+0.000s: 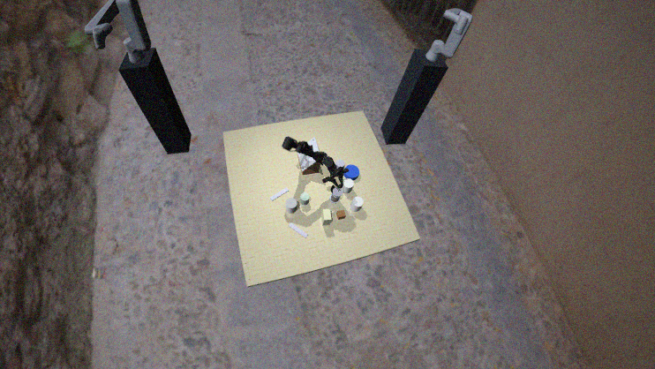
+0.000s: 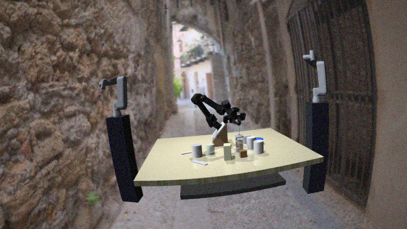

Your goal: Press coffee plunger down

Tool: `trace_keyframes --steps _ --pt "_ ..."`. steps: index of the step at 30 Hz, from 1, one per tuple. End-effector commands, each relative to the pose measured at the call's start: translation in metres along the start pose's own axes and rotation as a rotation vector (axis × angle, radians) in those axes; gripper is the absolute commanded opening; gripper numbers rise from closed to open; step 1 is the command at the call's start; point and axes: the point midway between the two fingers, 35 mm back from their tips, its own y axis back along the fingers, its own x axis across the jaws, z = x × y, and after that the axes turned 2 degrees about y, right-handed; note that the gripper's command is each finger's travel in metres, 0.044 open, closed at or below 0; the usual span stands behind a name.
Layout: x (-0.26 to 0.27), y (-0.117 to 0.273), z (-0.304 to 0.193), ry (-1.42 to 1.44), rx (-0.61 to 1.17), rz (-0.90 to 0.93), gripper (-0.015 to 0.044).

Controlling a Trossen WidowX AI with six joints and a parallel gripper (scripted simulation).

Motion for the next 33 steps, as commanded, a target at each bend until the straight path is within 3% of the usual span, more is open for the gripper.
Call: trace_keyframes --steps 1,33 --pt "0.002 -0.008 -0.028 0.024 0.06 0.006 0.0112" --pt "0.001 -0.04 -0.056 0.027 0.057 0.001 0.0112"
